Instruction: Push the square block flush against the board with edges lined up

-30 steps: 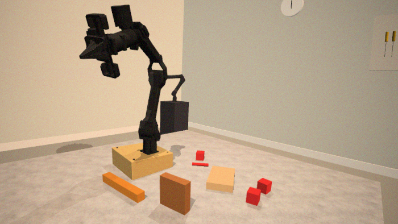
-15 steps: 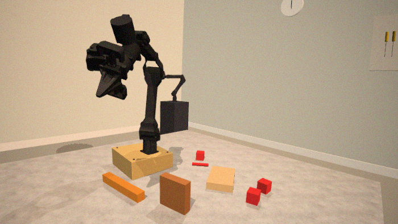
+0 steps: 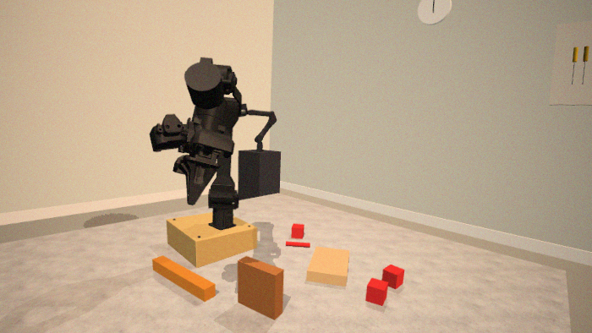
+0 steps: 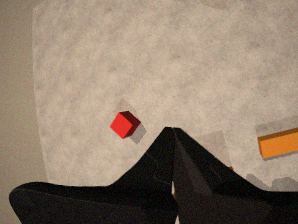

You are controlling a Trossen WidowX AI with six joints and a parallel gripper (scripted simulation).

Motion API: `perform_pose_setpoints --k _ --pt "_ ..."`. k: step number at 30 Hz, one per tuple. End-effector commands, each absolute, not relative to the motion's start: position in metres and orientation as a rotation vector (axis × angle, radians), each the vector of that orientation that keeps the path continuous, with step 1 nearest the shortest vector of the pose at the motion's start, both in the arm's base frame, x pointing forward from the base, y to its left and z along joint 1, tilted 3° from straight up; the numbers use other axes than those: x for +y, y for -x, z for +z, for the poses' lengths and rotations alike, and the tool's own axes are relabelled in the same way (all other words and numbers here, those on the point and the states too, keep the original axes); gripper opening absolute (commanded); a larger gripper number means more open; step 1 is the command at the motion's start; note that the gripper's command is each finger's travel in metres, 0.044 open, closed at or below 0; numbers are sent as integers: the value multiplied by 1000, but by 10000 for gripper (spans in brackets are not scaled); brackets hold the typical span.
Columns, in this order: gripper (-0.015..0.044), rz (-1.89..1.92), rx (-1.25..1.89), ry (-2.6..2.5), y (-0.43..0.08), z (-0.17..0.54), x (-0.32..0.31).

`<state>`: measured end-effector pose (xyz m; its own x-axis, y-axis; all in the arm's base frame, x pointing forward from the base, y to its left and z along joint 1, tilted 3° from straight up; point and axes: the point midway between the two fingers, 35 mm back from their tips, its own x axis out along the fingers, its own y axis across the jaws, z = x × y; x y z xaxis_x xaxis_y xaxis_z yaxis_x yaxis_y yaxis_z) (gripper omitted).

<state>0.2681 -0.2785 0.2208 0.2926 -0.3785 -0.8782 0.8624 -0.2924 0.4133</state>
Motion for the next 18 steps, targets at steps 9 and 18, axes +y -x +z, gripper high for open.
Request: perform_pose_setpoints --k 9,18 --pt "0 -1198 921 -1272 -299 150 -230" --pt "0 -1094 1217 -1185 -310 104 -189"
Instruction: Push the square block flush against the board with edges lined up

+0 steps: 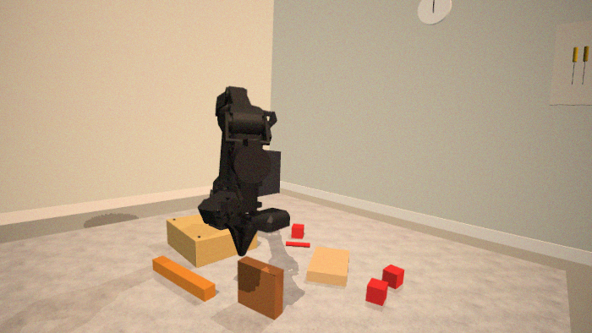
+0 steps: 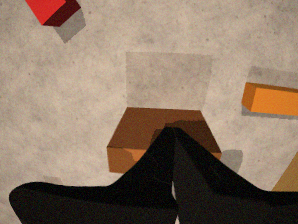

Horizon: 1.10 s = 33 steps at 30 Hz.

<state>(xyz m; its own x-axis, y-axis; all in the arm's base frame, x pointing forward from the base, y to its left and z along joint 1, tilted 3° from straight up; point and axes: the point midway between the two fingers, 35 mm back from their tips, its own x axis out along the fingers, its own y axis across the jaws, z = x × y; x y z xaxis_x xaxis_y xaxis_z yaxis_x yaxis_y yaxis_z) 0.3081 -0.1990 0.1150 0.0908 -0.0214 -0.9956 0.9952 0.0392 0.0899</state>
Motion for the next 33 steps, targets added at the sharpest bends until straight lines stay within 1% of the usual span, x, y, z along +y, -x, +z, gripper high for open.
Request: perform_pose_setpoints --k 1,4,7,9,33 --pt "0 -1092 1222 -1183 -310 103 -188" --pt "0 -1092 1222 -1183 -310 101 -188" --pt "0 -1092 1222 -1183 -312 64 -187" --pt "0 -1092 1223 -1183 -312 53 -187" --pt "0 -1091 1224 -1185 -312 54 -160"
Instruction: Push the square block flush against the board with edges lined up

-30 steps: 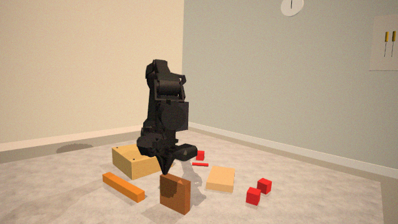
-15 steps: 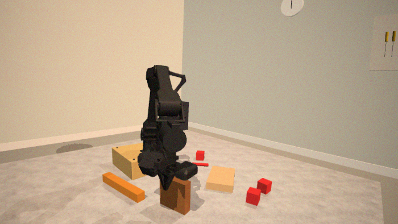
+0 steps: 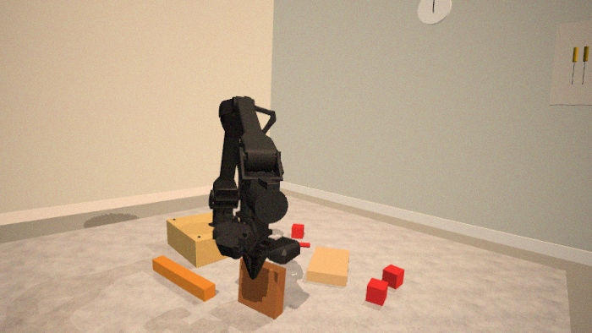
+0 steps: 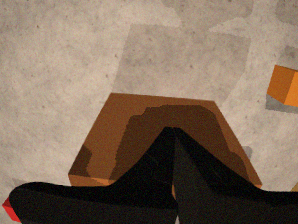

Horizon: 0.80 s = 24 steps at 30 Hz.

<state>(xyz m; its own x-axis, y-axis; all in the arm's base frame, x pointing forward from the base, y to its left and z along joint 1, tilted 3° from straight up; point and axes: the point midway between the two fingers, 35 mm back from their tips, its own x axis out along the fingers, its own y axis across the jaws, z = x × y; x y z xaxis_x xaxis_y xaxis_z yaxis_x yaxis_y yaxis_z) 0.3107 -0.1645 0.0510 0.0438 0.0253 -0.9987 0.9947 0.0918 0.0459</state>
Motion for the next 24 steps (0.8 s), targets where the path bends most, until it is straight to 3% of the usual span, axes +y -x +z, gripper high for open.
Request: perform_pose_setpoints --k 1,24 --pt "0 -1091 1224 -1185 -312 54 -158" --pt "0 -1089 1227 -1188 -308 54 -128"
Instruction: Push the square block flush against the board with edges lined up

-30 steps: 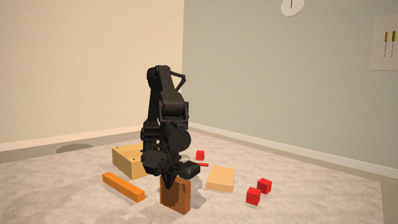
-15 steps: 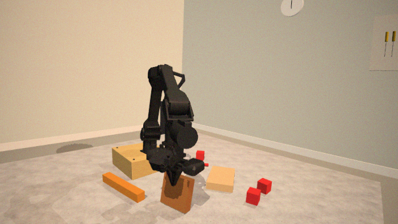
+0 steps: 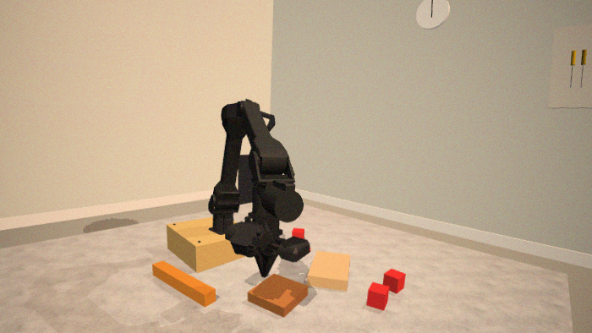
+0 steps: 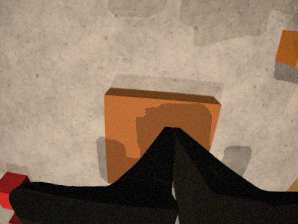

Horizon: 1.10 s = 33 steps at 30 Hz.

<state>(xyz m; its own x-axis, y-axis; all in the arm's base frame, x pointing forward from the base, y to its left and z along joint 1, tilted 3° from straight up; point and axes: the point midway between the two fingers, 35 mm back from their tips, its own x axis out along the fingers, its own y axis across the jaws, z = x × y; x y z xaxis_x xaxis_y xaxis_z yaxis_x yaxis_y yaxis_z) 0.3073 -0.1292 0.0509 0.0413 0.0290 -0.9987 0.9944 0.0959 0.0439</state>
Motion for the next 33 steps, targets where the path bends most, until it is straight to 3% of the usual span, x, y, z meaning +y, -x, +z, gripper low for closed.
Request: perform_pose_setpoints --k 1,30,33 --pt "0 -1089 1227 -1187 -308 54 -129" --pt "0 -1091 1223 -1184 -311 53 -175" --pt "0 -1095 1221 -1184 -310 78 -172"
